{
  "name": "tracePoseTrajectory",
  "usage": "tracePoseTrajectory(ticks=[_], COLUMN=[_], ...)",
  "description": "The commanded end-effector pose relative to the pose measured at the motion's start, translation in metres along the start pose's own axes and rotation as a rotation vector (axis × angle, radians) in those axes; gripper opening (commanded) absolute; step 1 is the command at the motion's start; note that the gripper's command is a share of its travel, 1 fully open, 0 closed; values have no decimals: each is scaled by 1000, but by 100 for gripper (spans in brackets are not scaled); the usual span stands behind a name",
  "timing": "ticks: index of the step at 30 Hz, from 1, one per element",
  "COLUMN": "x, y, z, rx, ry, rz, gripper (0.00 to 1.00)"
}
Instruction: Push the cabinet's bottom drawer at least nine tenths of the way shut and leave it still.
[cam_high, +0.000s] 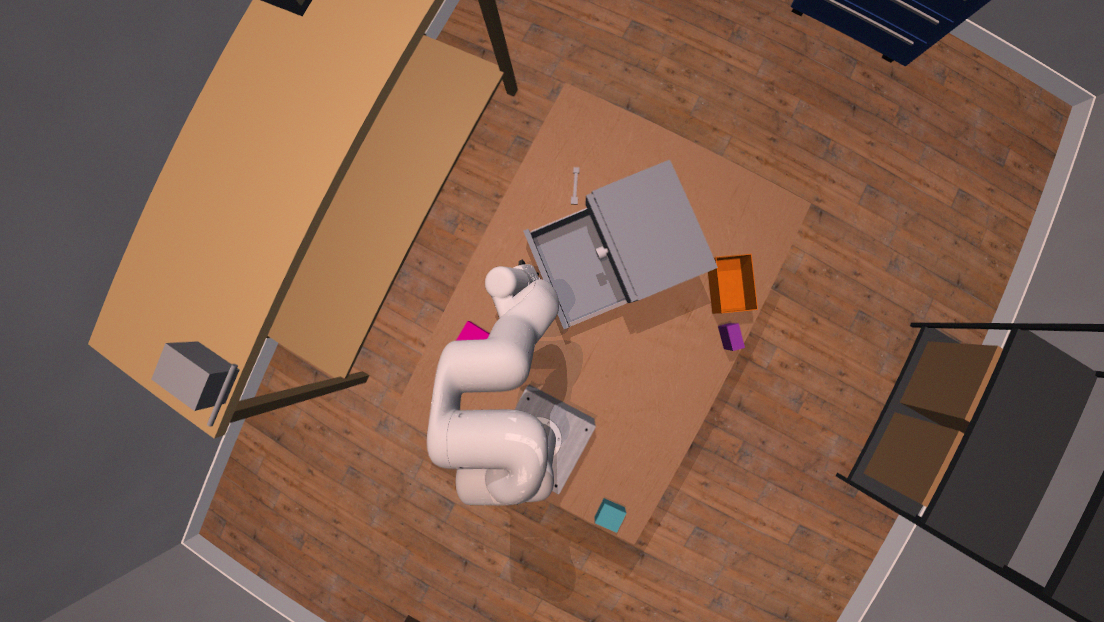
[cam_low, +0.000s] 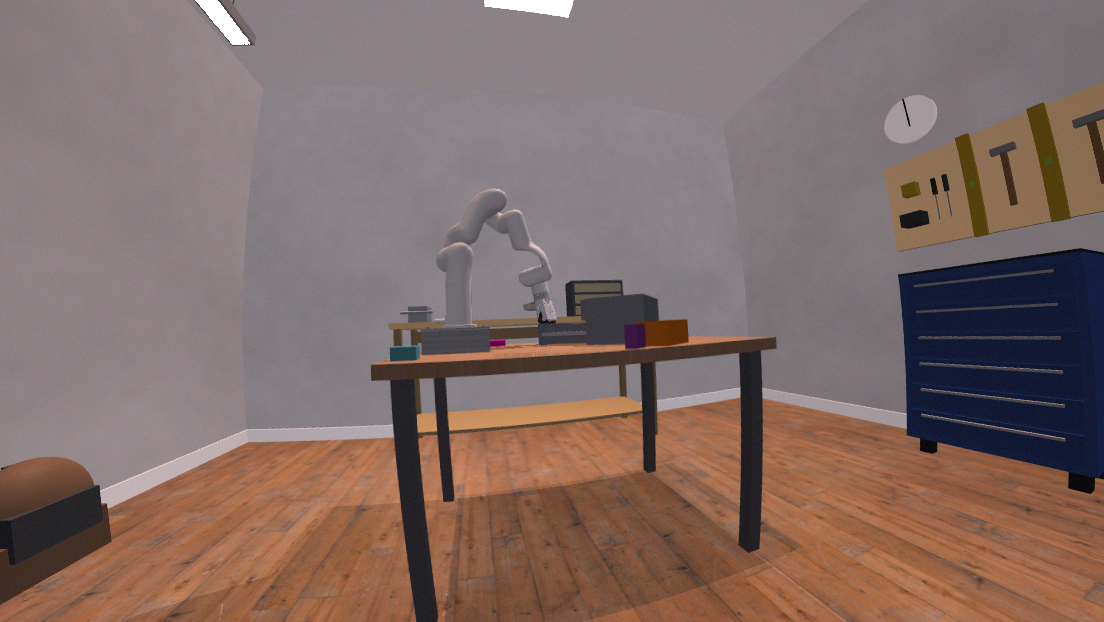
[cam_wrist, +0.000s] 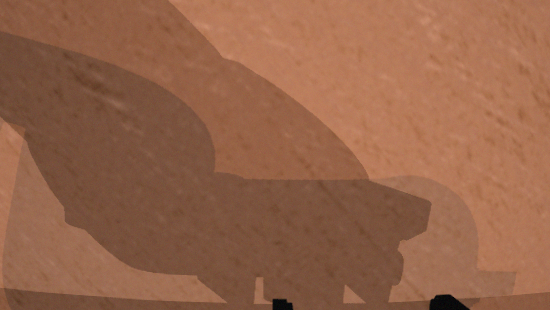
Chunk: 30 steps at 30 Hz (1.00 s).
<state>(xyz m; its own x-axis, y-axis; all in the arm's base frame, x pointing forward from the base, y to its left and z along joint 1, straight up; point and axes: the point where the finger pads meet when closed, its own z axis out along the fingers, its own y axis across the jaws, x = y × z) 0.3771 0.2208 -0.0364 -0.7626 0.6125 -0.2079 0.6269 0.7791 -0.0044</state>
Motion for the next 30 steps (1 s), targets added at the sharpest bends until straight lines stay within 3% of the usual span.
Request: tracePoseTrajectory(ticks=[1, 17, 18, 30], x=[-1, 0, 0, 0], y=[2, 2, 2, 2], z=[0, 0, 0, 0], rx=[-4, -4, -4, -4], ry=[-1, -1, -1, -1], rz=[1, 1, 1, 1], gripper=[60, 60, 0, 0])
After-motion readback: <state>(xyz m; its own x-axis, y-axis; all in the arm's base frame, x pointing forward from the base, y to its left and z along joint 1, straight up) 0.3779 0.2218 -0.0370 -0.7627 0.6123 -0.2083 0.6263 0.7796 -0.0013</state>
